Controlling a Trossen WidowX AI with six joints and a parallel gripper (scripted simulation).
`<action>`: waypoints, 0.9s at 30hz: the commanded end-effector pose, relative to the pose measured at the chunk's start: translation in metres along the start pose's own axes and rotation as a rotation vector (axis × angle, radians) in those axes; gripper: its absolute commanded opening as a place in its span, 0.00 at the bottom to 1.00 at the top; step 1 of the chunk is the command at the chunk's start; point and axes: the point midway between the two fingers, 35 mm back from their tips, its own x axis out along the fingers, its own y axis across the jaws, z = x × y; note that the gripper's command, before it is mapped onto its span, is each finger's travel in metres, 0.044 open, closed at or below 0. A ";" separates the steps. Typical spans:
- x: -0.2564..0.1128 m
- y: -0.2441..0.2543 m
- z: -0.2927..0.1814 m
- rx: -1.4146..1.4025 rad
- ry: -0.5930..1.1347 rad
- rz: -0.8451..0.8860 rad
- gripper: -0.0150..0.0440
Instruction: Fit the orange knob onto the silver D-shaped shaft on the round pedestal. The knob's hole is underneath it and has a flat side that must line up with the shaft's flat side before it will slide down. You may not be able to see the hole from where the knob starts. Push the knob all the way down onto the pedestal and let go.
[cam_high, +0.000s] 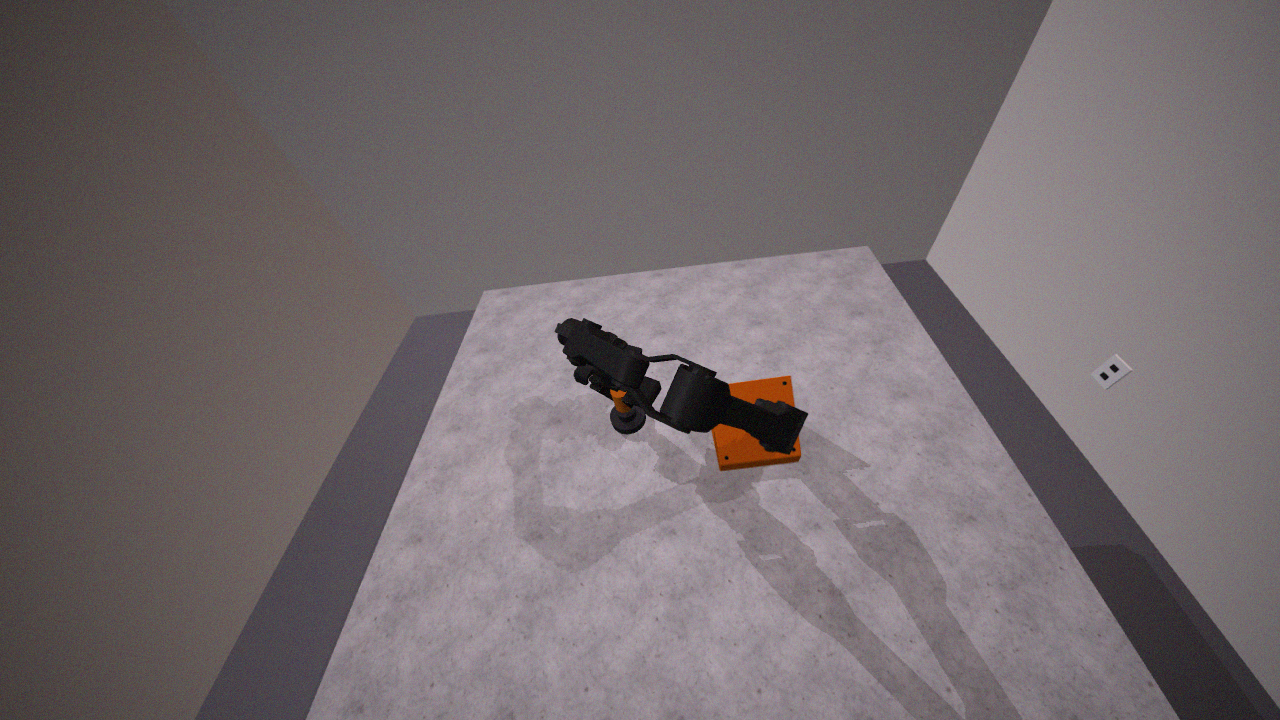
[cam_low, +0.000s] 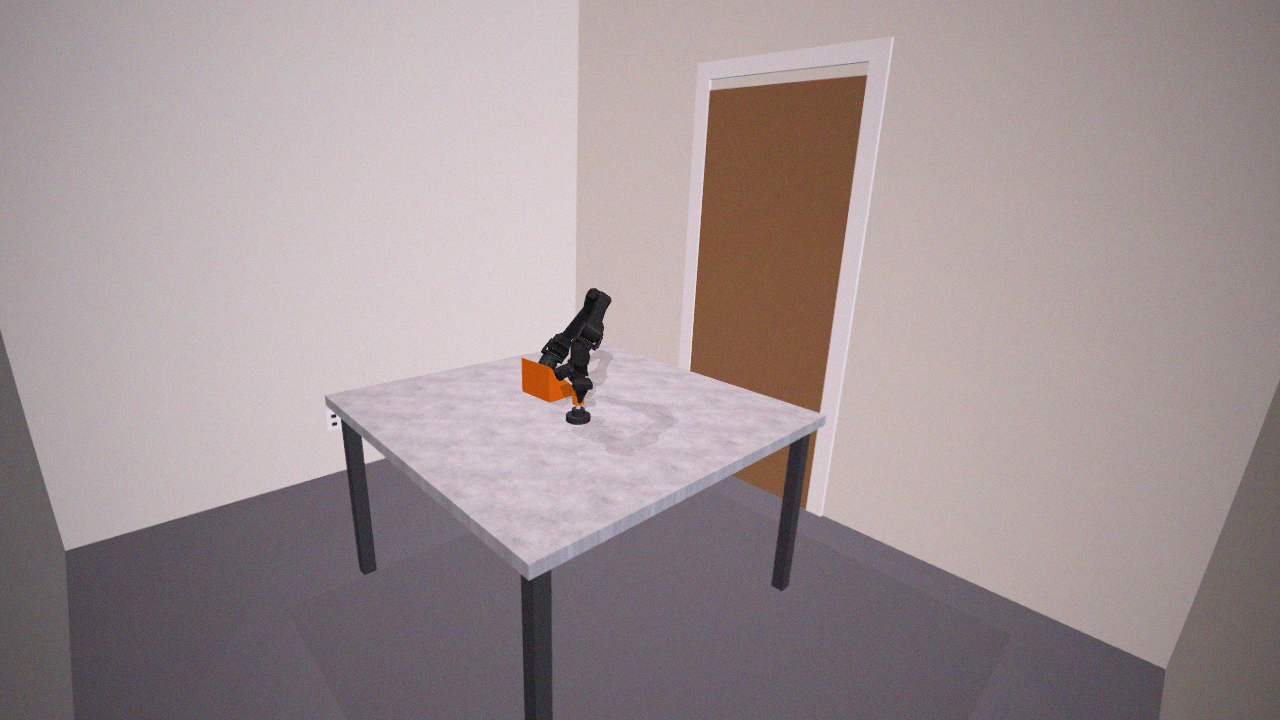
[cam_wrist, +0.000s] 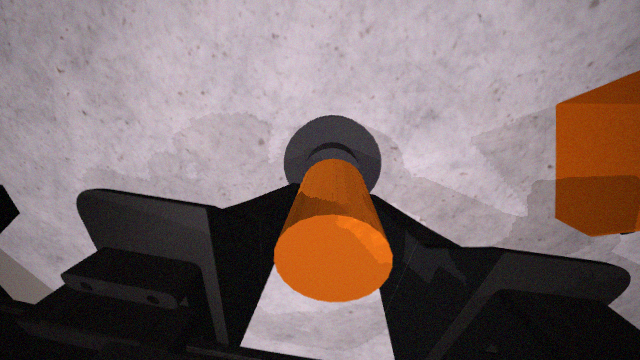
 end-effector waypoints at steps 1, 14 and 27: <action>-0.004 0.002 -0.001 0.007 0.002 0.006 0.25; 0.000 0.003 -0.001 0.208 0.003 0.006 0.25; 0.002 0.000 0.001 0.208 0.003 0.006 0.25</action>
